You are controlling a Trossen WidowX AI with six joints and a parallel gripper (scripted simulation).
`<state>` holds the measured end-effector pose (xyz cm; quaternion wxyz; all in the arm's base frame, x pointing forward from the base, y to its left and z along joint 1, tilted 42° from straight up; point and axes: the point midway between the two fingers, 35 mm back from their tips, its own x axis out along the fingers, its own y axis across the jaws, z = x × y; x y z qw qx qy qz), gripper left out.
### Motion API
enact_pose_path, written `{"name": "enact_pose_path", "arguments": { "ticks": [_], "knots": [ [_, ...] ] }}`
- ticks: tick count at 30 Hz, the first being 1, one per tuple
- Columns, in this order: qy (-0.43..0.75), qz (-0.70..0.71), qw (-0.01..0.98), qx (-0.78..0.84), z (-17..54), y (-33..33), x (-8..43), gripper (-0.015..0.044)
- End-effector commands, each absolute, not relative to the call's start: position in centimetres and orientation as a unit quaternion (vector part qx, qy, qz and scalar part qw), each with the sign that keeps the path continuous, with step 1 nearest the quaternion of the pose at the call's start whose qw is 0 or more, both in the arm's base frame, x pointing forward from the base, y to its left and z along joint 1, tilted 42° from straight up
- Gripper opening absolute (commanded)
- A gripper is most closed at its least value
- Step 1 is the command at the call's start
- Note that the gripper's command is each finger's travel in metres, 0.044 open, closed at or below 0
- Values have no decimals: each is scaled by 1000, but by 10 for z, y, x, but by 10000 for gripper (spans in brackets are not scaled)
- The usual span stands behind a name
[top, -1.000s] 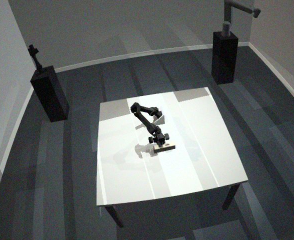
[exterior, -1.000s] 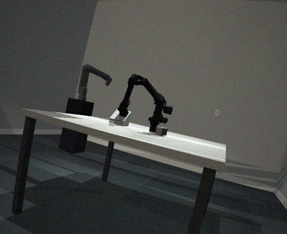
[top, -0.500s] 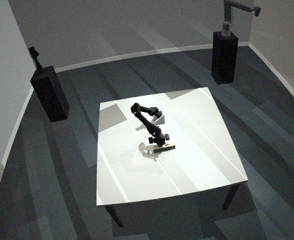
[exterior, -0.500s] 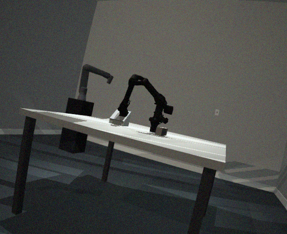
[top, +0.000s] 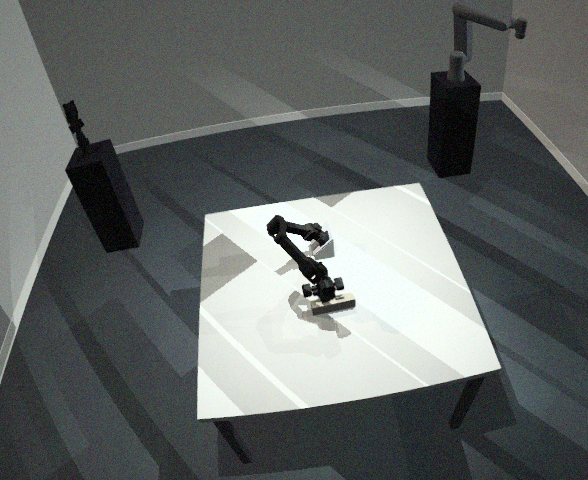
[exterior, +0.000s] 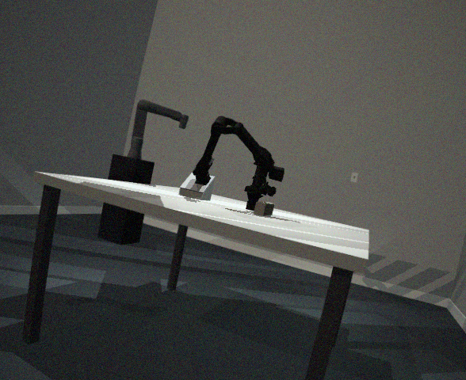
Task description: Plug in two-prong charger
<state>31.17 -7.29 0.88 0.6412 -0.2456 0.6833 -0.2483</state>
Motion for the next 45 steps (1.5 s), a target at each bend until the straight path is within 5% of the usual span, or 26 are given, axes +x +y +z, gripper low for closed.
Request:
{"name": "enact_pose_path", "arguments": {
  "ticks": [1, 45],
  "knots": [
    [683, -248, 640, -249, 9, -73, 314, 0],
    [683, -248, 641, -249, 10, -73, 331, 0]
  ]
}}
